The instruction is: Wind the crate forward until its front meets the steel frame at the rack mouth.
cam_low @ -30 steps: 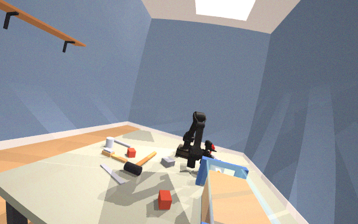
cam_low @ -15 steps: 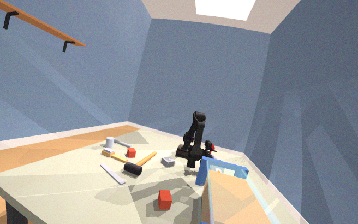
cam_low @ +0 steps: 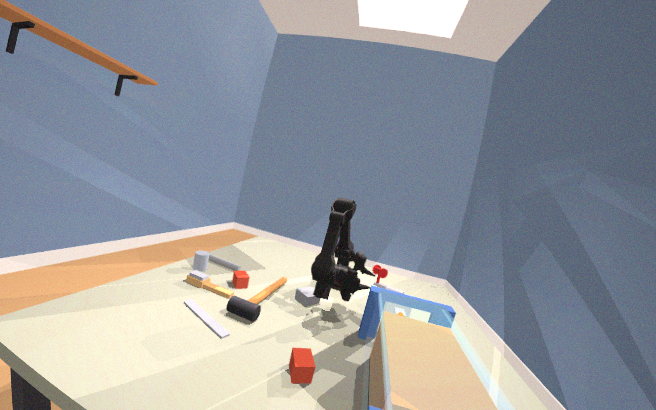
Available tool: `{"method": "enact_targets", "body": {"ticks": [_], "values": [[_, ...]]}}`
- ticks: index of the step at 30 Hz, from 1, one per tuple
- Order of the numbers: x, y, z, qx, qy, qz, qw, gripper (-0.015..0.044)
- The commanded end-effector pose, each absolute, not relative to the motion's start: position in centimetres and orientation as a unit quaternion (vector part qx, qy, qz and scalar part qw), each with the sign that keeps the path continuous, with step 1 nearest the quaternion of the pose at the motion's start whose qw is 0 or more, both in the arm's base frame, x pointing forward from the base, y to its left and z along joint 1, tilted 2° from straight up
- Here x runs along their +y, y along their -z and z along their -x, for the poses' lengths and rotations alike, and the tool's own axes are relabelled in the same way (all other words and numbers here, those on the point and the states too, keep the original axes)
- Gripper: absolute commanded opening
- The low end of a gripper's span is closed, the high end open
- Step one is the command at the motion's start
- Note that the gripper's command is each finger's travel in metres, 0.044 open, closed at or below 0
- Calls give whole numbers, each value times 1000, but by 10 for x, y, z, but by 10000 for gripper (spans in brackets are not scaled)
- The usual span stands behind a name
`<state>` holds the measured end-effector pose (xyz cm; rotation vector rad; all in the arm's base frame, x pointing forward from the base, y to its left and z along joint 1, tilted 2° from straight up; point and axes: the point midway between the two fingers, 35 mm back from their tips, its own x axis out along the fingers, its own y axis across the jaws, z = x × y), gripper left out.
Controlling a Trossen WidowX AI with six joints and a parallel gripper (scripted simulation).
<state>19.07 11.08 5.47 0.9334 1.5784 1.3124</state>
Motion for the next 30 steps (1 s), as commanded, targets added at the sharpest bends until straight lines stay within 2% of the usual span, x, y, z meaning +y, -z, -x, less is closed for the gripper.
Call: {"method": "enact_targets", "body": {"ticks": [1,15,25,30], "values": [[104,-56,-190,641,-521,-371,426,240],[104,-57,-190,641,-520,-370,427,240],[108,-114,-187,636,-474,-362,490,240],[107,-113,-189,631,-481,-353,496,240]]}}
